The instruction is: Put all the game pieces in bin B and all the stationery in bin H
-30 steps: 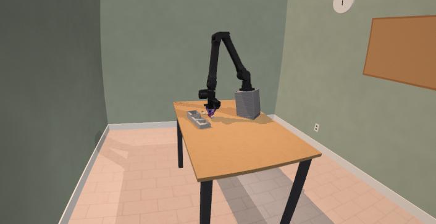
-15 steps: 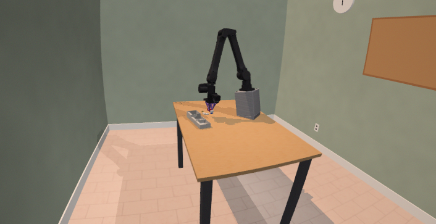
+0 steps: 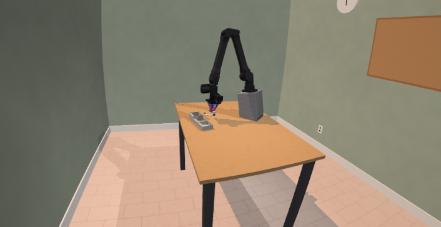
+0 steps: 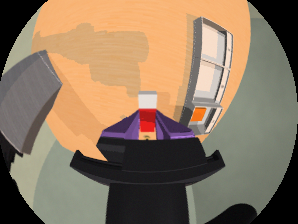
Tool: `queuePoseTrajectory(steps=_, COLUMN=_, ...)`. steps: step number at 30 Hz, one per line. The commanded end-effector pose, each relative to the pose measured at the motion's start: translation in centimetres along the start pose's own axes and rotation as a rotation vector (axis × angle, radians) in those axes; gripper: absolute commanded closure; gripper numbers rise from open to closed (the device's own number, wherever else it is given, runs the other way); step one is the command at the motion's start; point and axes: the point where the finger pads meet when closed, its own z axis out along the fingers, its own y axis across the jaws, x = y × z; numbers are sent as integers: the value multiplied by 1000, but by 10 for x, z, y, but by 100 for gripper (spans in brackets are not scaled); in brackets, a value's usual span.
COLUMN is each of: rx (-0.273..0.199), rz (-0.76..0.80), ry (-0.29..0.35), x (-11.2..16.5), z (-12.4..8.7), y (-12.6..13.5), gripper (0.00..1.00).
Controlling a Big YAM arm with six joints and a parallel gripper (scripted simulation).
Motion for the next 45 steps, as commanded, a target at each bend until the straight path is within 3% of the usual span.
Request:
queuePoseTrajectory(steps=1, rx=14, rz=2, ry=1, x=0, z=-3, y=-8, gripper=82)
queuePoseTrajectory(steps=45, rx=15, rz=2, ry=1, x=1, z=-5, y=-11, gripper=82)
